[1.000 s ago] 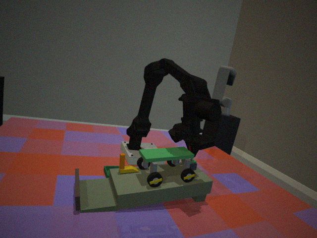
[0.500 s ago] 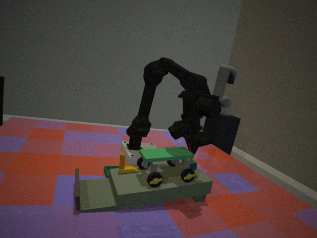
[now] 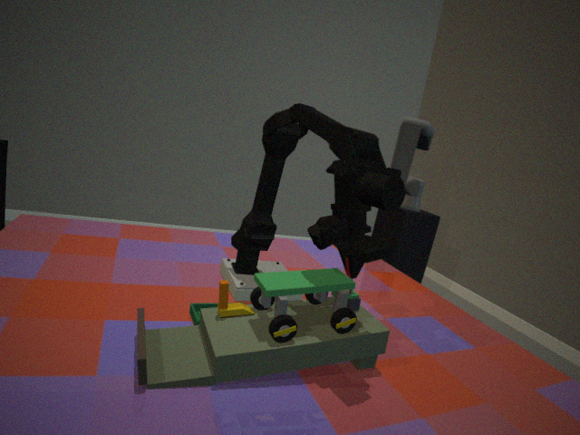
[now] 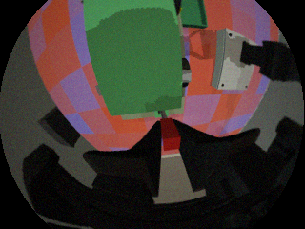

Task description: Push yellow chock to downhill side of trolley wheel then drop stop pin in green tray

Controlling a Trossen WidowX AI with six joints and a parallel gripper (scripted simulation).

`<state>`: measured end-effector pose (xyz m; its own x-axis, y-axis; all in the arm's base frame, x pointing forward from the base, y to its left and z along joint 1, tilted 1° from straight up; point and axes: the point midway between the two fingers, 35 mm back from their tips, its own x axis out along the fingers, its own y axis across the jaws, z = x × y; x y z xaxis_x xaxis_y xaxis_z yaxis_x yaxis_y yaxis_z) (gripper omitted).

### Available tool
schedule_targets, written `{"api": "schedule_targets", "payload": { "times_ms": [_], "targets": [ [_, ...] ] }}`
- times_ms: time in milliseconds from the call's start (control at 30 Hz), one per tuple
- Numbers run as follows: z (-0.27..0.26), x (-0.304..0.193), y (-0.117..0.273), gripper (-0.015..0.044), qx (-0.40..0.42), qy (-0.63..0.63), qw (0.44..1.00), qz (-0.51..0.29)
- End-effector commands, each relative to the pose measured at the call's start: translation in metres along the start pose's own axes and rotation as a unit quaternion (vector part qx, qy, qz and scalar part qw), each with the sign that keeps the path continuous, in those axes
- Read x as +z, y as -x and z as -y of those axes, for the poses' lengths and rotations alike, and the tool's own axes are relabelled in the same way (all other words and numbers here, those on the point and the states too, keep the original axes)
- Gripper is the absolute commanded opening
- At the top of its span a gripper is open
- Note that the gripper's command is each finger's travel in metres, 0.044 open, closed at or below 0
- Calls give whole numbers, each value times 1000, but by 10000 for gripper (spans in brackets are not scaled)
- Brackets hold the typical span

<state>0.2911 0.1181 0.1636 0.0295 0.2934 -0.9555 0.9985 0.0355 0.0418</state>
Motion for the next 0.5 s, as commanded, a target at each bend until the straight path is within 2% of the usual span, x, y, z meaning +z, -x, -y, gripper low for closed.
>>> {"api": "schedule_targets", "payload": {
  "times_ms": [0,467],
  "targets": [
    [-1,-2,5,0,2,4,1000,-3],
    [-1,-3,12,0,2,4,1000,-3]
  ]
}}
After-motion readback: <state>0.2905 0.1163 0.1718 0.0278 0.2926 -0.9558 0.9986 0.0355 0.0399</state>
